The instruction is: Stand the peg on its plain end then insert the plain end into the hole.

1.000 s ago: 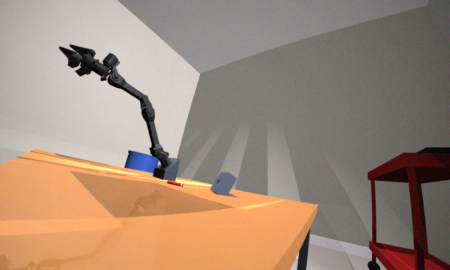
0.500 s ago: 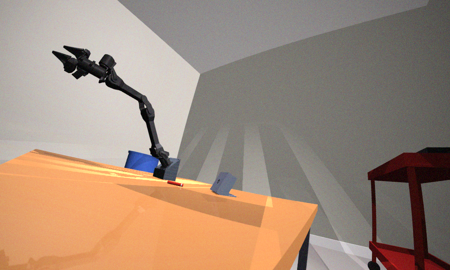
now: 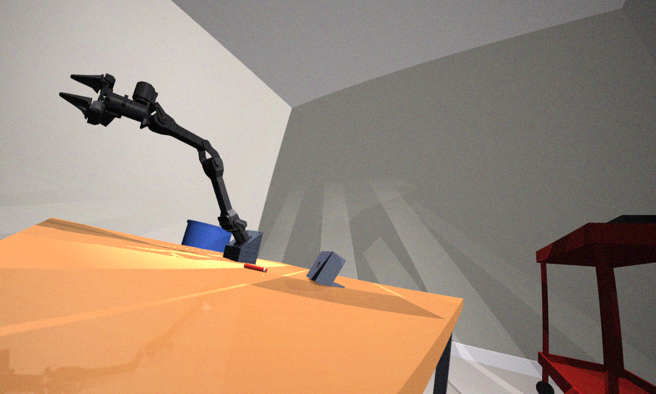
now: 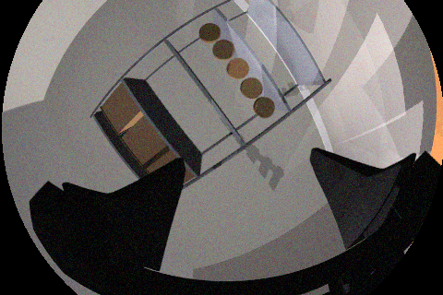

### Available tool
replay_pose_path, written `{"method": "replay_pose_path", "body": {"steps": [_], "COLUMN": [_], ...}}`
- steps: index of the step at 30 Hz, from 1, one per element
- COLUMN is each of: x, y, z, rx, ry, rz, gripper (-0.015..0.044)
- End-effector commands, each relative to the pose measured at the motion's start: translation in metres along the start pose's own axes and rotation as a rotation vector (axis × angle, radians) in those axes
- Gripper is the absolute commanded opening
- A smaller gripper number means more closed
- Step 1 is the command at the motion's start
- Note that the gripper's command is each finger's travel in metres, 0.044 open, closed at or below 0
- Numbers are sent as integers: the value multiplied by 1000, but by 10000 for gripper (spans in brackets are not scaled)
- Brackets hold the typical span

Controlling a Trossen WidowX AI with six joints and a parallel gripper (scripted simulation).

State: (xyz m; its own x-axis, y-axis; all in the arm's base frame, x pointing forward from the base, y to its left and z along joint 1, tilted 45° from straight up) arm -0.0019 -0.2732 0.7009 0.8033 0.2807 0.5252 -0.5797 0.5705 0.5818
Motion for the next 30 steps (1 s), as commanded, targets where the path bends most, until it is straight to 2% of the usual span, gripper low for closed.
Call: {"method": "replay_pose_path", "body": {"steps": [1,10,30], "x": [-4,-8,12], "y": [-22,-61,-161], "z": [3,4,-21], "rx": [53,157,441], "ry": [-18,-42,47], "rz": [-35,-135,-311], "gripper": [440,440,440]}}
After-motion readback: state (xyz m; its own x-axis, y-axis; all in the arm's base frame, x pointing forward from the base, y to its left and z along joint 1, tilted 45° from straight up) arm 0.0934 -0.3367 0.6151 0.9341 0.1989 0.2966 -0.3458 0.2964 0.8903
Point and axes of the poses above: the point midway between the two fingers, 35 mm back from their tips, its own z axis out along the fingers, its own y axis across the jaws, x = y × z, the point moved 1 cm from there along -z, back along the fingers, and after that the axes turned 10 degrees about z, right-handed, at the moved point
